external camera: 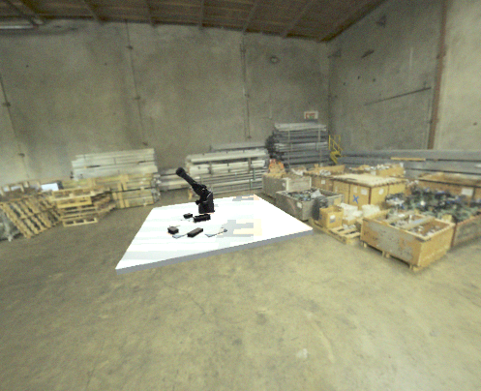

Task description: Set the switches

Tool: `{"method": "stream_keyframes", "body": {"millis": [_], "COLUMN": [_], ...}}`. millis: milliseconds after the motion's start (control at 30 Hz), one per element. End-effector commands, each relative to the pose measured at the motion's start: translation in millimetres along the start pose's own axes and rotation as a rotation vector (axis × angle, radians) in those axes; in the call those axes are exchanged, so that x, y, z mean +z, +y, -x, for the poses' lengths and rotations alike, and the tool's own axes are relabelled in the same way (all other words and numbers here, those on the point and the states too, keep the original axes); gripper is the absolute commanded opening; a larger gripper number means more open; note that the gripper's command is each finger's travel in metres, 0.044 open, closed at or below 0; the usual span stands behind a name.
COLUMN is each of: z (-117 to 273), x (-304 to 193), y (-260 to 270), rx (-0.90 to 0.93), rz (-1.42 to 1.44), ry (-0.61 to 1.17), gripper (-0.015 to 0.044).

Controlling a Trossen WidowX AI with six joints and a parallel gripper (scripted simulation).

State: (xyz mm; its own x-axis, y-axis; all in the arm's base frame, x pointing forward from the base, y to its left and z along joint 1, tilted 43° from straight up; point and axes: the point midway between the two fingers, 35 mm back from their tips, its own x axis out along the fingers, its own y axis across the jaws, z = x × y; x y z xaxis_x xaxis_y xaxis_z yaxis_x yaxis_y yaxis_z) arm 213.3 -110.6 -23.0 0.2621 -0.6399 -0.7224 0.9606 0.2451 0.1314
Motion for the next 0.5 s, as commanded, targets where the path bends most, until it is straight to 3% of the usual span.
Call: {"method": "stream_keyframes", "body": {"millis": [0, 467], "z": [1.4, -20.1], "x": [-1.2, -1.9], "y": [-2.8, -6.6], "rx": [0.023, 0.021], "rz": [-0.009, -0.01], "ry": [0.0, 0.003], "gripper": [0.0, 0.0]}}
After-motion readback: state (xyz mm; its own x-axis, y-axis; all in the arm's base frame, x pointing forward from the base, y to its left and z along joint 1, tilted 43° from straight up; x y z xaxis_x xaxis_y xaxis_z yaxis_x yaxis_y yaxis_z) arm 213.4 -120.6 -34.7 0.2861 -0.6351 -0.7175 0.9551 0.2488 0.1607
